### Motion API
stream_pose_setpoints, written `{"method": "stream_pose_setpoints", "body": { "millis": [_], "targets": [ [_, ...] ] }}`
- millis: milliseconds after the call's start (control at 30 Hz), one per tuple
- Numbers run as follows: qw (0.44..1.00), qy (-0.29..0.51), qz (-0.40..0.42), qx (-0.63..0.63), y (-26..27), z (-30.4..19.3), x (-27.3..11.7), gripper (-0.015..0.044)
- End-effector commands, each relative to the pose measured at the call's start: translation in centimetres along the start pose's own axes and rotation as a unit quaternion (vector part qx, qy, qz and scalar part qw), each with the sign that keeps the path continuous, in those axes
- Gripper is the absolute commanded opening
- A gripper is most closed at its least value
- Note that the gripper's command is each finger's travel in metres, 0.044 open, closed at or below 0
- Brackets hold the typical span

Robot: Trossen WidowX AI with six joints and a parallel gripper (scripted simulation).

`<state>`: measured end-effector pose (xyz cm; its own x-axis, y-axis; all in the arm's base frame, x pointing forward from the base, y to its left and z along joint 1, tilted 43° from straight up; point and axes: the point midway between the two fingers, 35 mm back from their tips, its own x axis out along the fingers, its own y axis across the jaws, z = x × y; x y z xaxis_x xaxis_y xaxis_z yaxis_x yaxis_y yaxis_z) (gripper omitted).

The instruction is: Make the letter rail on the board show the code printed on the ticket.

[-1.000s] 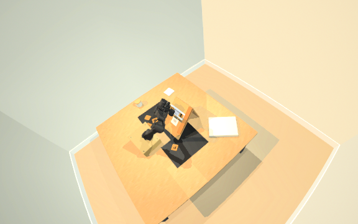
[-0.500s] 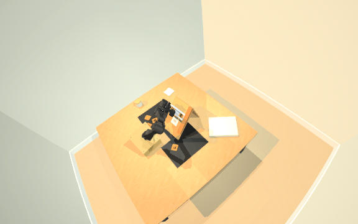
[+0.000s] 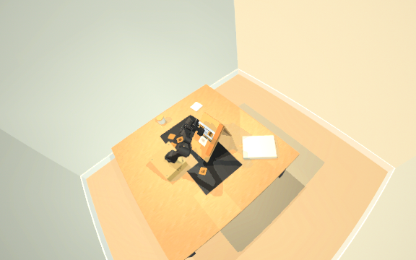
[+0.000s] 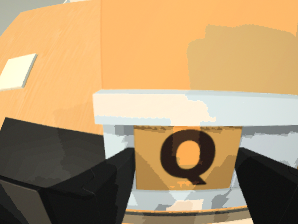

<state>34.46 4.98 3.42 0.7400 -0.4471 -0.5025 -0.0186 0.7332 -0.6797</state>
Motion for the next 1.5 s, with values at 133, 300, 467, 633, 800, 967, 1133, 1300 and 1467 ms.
{"method": "stream_pose_setpoints", "body": {
  "millis": [133, 300, 467, 633, 800, 967, 1133, 1300, 1467],
  "targets": [
    [1.000, -0.002, 0.001, -0.001, -0.7, 0.1, -0.1, 0.0000],
    [1.000, -0.002, 0.001, -0.001, -1.0, 0.1, -0.1, 0.0000],
    [1.000, -0.002, 0.001, -0.001, -1.3, 0.1, -0.1, 0.0000],
    [1.000, -0.002, 0.001, -0.001, -1.6, 0.1, -0.1, 0.0000],
    [1.000, -0.002, 0.001, -0.001, -1.9, 0.1, -0.1, 0.0000],
    [1.000, -0.002, 0.001, -0.001, -2.2, 0.1, -0.1, 0.0000],
    [1.000, -0.002, 0.001, -0.001, -2.5, 0.1, -0.1, 0.0000],
    [1.000, -0.002, 0.001, -0.001, -2.8, 0.1, -0.1, 0.0000],
    [1.000, -0.002, 0.001, -0.001, -3.1, 0.1, -0.1, 0.0000]
  ]
}}
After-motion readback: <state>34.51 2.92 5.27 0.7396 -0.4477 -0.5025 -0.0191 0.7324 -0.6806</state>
